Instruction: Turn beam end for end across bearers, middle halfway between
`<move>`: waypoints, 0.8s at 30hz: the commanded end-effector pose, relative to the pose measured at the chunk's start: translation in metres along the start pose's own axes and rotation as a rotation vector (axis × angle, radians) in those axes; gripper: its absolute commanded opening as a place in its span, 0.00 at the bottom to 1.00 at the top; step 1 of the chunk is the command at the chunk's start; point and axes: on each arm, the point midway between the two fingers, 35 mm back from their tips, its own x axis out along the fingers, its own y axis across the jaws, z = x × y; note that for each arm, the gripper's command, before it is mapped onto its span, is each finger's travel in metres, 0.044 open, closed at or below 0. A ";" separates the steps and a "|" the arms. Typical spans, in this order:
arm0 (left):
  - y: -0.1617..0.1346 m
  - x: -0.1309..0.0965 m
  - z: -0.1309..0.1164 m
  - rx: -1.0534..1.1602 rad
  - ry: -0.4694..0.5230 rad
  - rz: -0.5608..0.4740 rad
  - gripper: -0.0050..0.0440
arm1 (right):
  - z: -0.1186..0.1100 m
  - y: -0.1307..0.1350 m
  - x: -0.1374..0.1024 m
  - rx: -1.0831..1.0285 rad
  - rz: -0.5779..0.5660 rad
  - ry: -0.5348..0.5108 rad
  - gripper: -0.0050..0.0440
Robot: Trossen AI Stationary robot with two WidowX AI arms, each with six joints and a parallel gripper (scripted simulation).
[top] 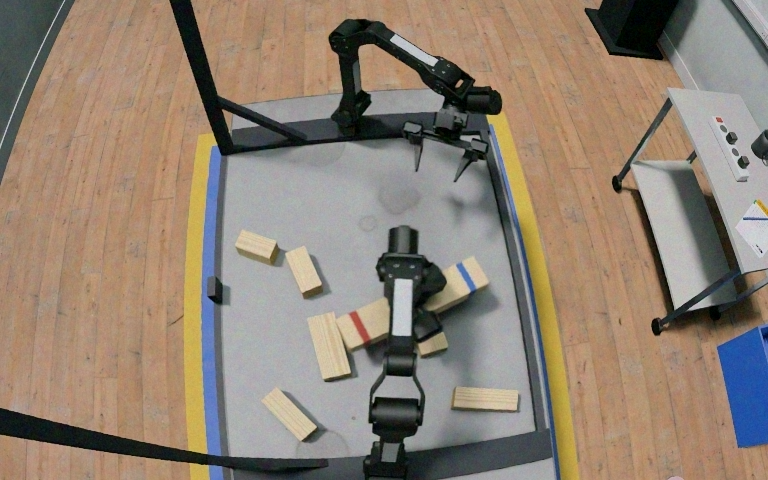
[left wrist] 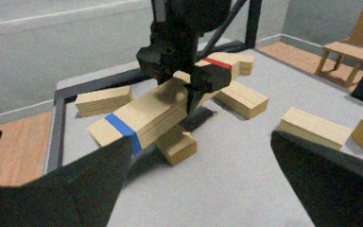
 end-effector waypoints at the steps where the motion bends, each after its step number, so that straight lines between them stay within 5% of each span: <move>1: -0.003 0.002 0.012 0.053 0.002 -0.011 0.92 | -0.025 0.001 -0.013 0.135 0.012 -0.034 0.72; 17: -0.008 0.008 0.015 0.065 0.013 -0.028 0.92 | -0.082 0.001 0.015 0.179 -0.014 -0.027 0.72; 24: -0.008 0.008 0.015 0.065 0.013 -0.028 0.92 | -0.088 0.000 0.021 0.178 -0.015 -0.027 0.72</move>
